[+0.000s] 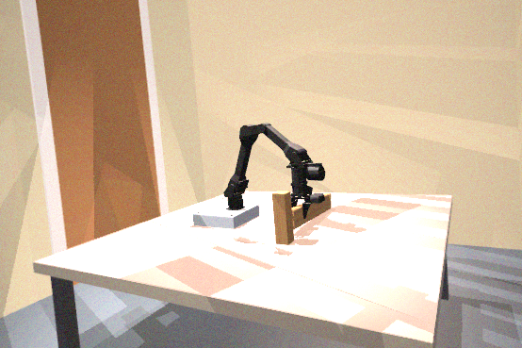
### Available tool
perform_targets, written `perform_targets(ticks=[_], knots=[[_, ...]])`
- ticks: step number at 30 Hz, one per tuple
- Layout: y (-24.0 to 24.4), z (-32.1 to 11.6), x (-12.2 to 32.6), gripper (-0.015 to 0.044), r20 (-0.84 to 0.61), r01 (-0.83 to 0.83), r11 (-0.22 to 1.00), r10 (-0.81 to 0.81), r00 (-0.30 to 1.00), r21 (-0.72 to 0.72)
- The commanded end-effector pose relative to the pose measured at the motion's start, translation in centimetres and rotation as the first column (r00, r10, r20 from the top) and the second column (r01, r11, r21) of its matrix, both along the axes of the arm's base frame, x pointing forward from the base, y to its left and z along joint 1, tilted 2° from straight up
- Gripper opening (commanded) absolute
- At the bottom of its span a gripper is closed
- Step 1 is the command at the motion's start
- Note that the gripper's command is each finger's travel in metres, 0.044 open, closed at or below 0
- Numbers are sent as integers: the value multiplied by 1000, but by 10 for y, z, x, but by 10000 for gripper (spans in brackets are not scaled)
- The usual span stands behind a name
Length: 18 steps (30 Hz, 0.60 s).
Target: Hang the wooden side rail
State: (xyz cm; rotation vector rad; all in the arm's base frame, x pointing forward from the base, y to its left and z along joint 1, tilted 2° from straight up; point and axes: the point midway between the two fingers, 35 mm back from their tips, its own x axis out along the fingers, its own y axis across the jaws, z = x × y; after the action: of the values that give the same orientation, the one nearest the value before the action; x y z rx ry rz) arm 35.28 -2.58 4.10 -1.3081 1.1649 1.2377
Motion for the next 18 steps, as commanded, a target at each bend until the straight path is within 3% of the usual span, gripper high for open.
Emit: perform_targets(ticks=[1, 18], knots=[[0, 7, 3, 0, 21, -5, 1000, 5, 1000, 1], [-2, 6, 5, 0, 21, -5, 1000, 5, 1000, 1]])
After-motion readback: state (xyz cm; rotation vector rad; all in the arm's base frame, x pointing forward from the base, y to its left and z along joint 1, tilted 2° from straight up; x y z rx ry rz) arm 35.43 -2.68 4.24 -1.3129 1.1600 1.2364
